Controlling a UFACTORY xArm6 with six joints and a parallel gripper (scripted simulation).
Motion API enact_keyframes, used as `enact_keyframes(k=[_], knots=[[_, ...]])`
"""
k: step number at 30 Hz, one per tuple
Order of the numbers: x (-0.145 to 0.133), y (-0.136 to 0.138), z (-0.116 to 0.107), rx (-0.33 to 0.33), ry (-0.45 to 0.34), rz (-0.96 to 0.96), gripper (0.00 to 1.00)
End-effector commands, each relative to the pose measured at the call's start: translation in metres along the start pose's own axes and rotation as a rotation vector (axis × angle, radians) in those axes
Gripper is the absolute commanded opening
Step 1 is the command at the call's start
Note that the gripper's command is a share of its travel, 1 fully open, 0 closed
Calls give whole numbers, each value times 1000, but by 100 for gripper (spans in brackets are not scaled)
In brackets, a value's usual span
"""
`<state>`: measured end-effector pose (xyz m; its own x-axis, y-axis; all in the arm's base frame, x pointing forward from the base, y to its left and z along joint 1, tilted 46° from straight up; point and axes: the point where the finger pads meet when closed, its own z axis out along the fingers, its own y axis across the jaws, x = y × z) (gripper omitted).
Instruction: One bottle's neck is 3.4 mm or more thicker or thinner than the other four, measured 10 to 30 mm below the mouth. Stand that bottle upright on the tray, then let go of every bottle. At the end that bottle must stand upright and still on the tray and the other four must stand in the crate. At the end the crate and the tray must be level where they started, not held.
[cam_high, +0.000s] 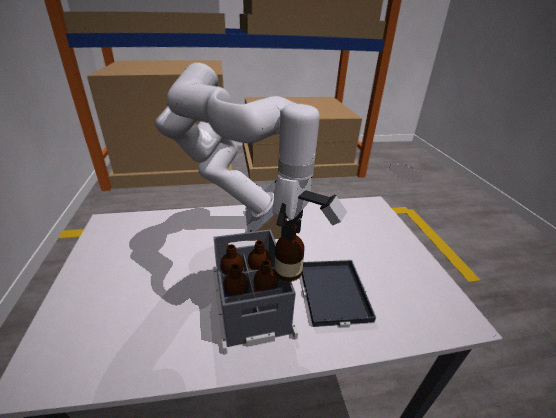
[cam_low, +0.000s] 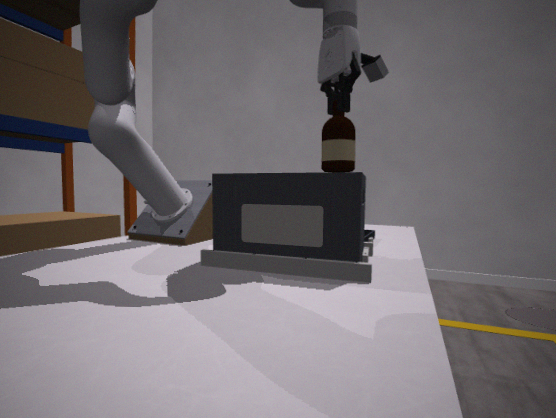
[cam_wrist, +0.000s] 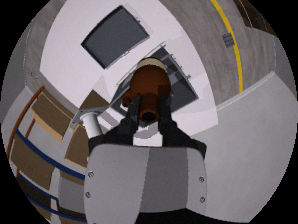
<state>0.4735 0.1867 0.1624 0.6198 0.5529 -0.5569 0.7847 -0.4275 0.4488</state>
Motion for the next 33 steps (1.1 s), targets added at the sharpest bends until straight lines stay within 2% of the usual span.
enact_keyframes(k=[1,33], knots=[[5,-8,-2,-1,4,1,0],[41,-73,-2,-1,4,1,0]])
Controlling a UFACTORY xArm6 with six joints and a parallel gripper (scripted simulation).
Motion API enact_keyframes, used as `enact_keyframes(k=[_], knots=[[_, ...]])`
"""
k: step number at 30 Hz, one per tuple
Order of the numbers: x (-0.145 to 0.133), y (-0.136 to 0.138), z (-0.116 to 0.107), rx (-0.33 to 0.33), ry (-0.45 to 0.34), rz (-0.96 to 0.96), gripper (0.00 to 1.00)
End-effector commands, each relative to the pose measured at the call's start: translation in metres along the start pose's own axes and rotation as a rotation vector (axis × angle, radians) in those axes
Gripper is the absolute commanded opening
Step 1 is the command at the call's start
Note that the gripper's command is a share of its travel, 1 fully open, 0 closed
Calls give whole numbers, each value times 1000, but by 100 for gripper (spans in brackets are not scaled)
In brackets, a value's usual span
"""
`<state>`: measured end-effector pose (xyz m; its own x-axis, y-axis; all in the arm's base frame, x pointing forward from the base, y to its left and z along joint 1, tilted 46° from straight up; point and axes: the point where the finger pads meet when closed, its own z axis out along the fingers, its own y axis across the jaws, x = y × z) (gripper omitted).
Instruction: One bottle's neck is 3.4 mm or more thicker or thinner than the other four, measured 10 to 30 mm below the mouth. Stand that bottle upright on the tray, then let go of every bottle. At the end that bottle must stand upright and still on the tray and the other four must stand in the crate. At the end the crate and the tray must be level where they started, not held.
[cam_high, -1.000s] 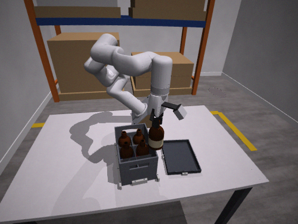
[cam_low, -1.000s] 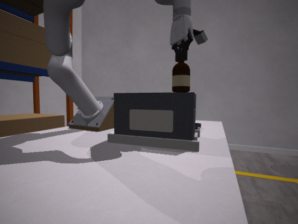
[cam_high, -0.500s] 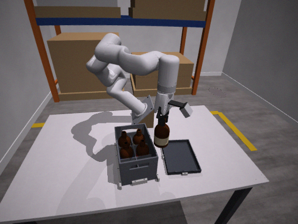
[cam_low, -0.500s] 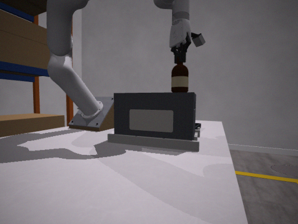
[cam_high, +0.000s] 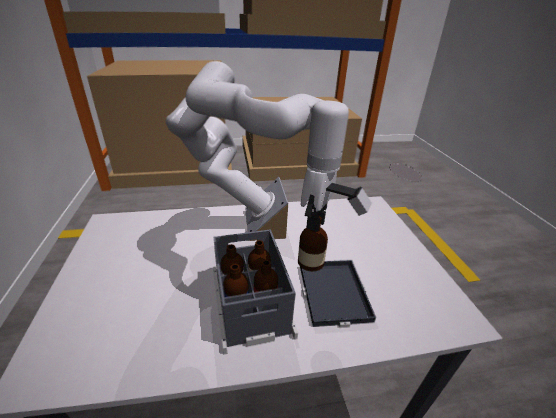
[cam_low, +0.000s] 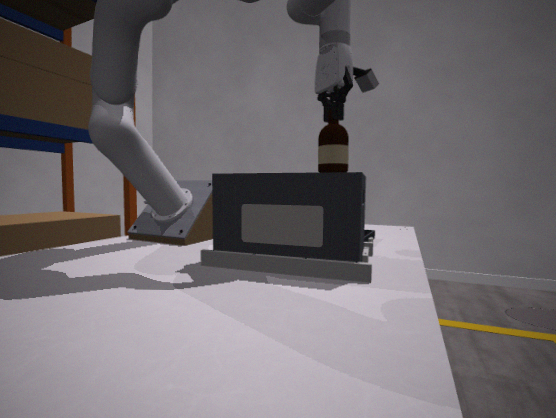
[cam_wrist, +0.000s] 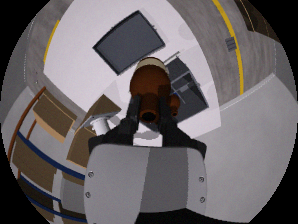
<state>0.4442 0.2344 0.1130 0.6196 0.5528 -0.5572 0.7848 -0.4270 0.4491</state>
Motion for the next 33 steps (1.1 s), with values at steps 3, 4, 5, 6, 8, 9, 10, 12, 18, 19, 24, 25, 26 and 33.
enact_keyframes(k=[3,4,5,6,8,9,10,12,18,19,24,25,26,33], knots=[[8,-12,-2,-1,4,1,0],[8,-12,-2,-1,4,1,0],[9,-15,-2,-1,4,1,0],[10,-17,-2,-1,4,1,0],[12,-21,-2,-1,4,1,0],[14,-23,-2,-1,4,1,0],[15,-26,-2,-1,4,1,0],[17,-30,-2,-1,4,1,0],[24,-42,-2,-1,4,1,0],[25,-44,-2,-1,4,1,0],[28,-50,-2,-1,4,1,0],[29,-51,-2,-1,4,1,0],[30,-53,-2,-1,4,1,0],[36,-65,-2,-1,4,1,0]])
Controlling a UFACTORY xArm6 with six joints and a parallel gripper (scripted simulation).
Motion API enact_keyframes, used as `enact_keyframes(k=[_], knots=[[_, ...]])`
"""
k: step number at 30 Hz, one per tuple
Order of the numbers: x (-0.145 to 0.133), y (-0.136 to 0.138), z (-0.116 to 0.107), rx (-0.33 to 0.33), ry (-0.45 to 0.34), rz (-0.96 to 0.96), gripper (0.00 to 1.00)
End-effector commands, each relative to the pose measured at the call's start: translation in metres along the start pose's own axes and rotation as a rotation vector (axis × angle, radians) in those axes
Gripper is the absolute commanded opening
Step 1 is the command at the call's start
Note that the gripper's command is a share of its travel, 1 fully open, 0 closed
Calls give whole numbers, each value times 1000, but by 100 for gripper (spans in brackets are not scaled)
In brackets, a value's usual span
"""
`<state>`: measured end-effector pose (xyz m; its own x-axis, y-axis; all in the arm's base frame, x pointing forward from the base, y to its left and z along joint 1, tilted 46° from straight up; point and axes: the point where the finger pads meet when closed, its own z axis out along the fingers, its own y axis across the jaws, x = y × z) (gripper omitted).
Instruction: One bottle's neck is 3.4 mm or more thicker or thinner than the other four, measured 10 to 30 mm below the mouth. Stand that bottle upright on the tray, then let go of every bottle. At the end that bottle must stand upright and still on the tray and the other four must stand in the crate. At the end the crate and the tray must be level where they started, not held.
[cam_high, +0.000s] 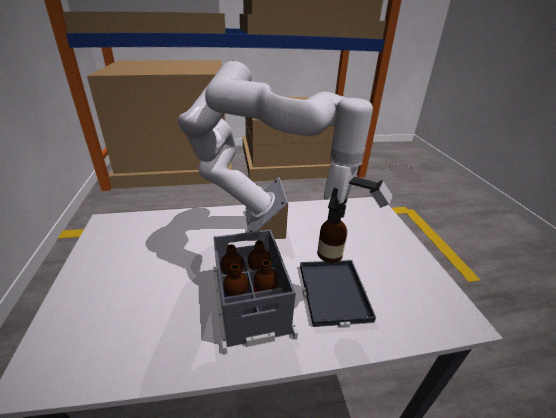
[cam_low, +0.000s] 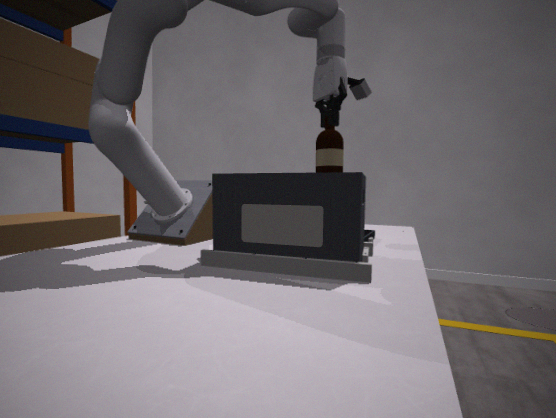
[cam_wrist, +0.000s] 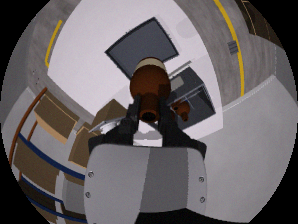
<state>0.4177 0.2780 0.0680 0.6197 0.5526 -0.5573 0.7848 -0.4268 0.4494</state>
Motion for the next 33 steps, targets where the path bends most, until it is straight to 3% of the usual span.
enact_keyframes(k=[1,33], knots=[[4,-7,-2,0,5,1,0],[21,-36,-2,0,5,1,0]])
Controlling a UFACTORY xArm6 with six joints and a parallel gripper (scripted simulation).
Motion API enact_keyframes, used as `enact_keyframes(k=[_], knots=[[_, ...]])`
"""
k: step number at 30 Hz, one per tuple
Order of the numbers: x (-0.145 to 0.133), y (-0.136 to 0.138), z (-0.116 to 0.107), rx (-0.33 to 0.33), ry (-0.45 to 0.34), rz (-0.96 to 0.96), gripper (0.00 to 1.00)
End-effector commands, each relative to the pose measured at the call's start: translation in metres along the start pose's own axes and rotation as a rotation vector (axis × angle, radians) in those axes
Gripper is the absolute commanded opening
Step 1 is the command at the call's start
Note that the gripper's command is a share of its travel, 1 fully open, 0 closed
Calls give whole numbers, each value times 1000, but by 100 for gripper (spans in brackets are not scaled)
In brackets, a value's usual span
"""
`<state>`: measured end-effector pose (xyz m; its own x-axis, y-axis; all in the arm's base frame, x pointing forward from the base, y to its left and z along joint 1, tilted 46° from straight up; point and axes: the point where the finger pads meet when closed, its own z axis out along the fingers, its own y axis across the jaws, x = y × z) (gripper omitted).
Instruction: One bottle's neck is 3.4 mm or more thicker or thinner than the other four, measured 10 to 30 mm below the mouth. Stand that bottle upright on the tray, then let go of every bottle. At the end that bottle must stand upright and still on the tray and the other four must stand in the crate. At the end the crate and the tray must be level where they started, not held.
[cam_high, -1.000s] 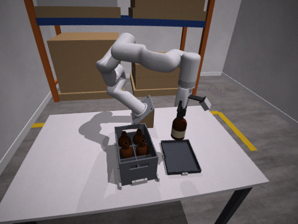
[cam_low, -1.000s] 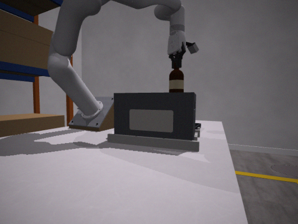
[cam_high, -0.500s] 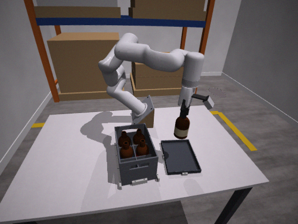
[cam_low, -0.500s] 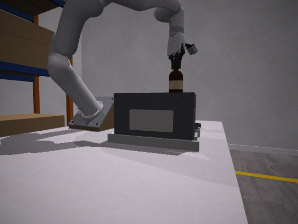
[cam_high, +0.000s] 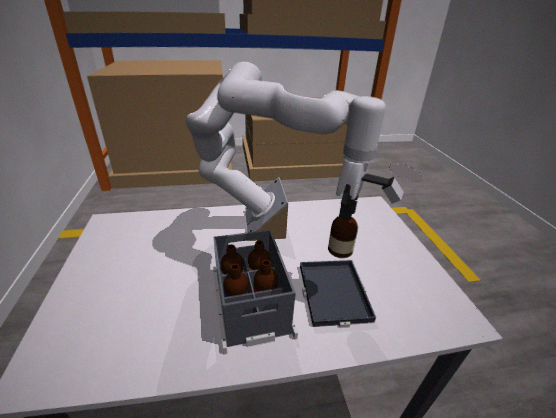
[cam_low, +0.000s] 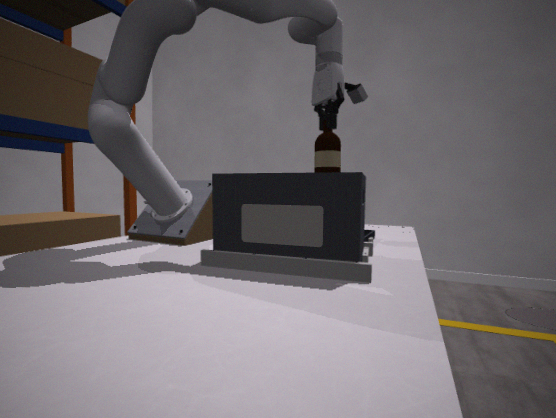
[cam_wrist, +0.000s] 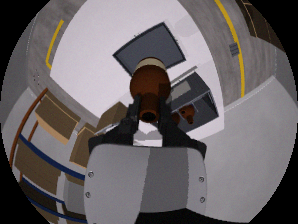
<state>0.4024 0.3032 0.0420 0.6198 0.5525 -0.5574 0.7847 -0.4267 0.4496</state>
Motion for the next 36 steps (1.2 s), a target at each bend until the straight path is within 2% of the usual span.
enact_keyframes(k=[1,36], knots=[[2,-3,-2,0,5,1,0],[6,-9,-2,0,5,1,0]])
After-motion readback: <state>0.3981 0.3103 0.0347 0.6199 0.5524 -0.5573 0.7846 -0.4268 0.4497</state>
